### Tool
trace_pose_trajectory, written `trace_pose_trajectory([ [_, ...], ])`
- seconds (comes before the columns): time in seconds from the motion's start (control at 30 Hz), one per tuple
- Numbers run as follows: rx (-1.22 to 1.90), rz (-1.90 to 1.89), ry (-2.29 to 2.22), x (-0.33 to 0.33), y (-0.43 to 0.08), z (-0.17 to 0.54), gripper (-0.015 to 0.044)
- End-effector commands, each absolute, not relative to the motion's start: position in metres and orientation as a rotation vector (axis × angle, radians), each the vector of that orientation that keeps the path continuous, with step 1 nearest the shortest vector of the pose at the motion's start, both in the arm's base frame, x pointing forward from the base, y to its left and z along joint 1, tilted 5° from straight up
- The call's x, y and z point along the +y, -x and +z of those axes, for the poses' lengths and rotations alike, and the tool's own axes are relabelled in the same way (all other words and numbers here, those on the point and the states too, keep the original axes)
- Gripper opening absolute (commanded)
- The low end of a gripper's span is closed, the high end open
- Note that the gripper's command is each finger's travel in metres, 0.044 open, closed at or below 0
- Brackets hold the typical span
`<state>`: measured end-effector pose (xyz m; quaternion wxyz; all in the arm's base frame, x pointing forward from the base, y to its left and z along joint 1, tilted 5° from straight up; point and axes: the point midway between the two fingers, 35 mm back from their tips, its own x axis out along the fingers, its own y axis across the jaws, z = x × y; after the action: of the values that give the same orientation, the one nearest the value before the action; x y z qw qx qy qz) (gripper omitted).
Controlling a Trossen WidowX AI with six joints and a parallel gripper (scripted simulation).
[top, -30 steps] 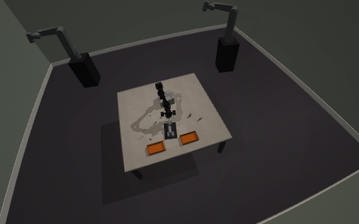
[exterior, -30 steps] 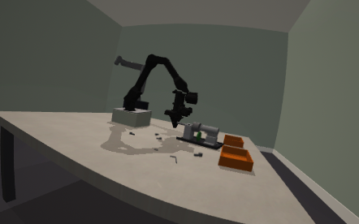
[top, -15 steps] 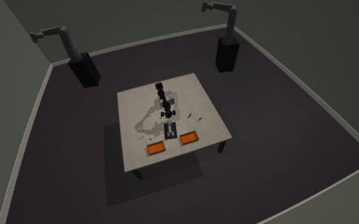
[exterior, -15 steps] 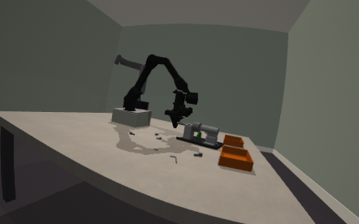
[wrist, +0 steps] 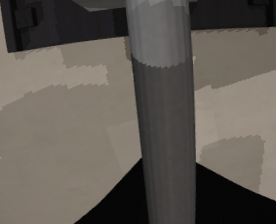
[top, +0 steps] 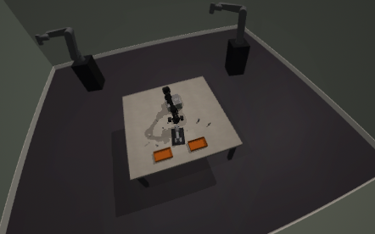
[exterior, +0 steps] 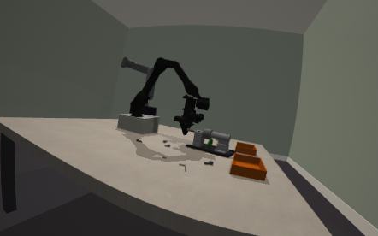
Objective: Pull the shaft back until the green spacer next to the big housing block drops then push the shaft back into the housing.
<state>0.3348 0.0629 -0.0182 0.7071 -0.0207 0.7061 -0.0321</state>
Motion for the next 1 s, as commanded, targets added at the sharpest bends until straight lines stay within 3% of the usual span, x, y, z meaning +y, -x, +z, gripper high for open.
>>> trace_pose_trajectory([
  [0.0, 1.560, -0.072, 0.045, 0.063, -0.339, -0.017, 0.0000],
  [0.97, 1.559, -0.072, 0.045, 0.062, -0.349, -0.017, 0.0000],
])
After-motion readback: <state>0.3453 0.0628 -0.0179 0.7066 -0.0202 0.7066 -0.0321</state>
